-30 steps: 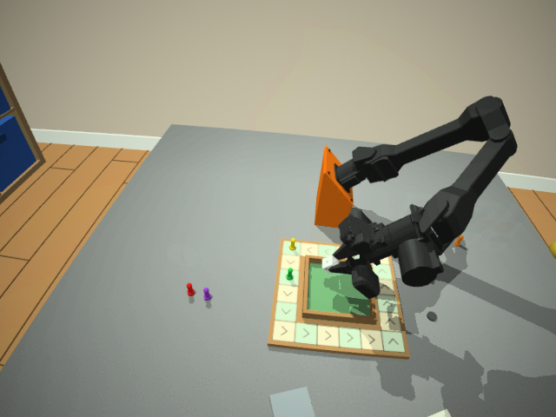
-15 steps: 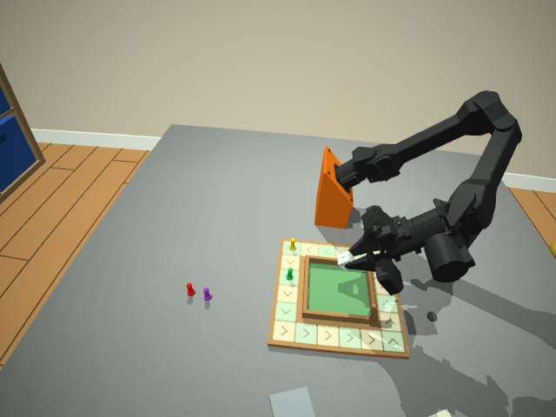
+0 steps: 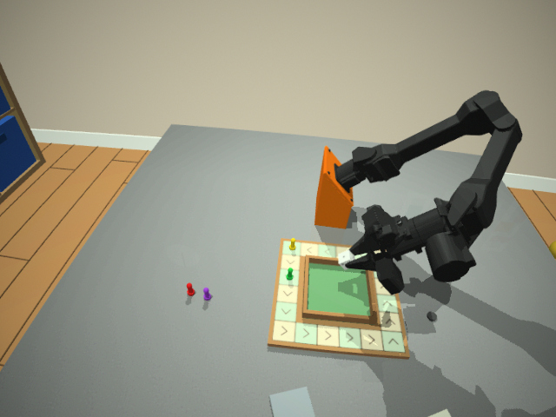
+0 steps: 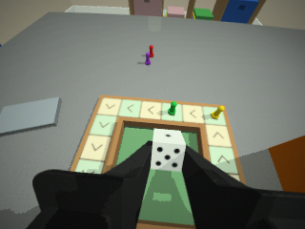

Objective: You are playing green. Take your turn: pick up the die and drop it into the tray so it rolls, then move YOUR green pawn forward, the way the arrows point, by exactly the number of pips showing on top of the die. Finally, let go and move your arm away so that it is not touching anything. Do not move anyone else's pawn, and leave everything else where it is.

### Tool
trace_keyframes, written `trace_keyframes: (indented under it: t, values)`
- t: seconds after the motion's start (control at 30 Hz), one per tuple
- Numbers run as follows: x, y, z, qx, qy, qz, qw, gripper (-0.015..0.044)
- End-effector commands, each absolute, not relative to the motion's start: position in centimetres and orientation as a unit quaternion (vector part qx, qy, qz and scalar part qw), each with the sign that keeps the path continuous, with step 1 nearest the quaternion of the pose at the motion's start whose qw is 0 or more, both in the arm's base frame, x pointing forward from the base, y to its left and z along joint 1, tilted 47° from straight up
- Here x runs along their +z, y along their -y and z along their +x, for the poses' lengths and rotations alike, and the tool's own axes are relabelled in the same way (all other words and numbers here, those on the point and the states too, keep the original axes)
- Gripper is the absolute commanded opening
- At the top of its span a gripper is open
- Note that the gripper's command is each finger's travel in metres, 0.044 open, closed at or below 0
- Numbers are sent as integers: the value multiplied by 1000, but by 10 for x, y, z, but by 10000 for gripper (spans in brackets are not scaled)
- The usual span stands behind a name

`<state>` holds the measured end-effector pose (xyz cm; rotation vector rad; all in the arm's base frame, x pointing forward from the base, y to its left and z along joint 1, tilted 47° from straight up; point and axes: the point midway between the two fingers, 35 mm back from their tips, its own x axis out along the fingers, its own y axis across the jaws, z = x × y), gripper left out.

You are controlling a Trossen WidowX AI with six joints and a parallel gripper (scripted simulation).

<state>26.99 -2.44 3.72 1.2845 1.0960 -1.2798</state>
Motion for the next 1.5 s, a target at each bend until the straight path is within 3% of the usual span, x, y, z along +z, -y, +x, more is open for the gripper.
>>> trace_keyframes:
  t: [0.0,0.57,0.67,0.87,1.13,1.43,1.47]
  values:
    - [37,24,270,-527,-451,529,489,0]
    - [65,53,265,-528,-449,528,491,440]
    - [49,49,263,-495,-506,546,447,440]
    - [19,39,267,-291,-613,679,279,440]
    - [16,39,264,-304,-613,675,275,440]
    - [-22,64,262,-84,-673,564,471,204]
    - [-27,68,262,-54,-675,545,494,200]
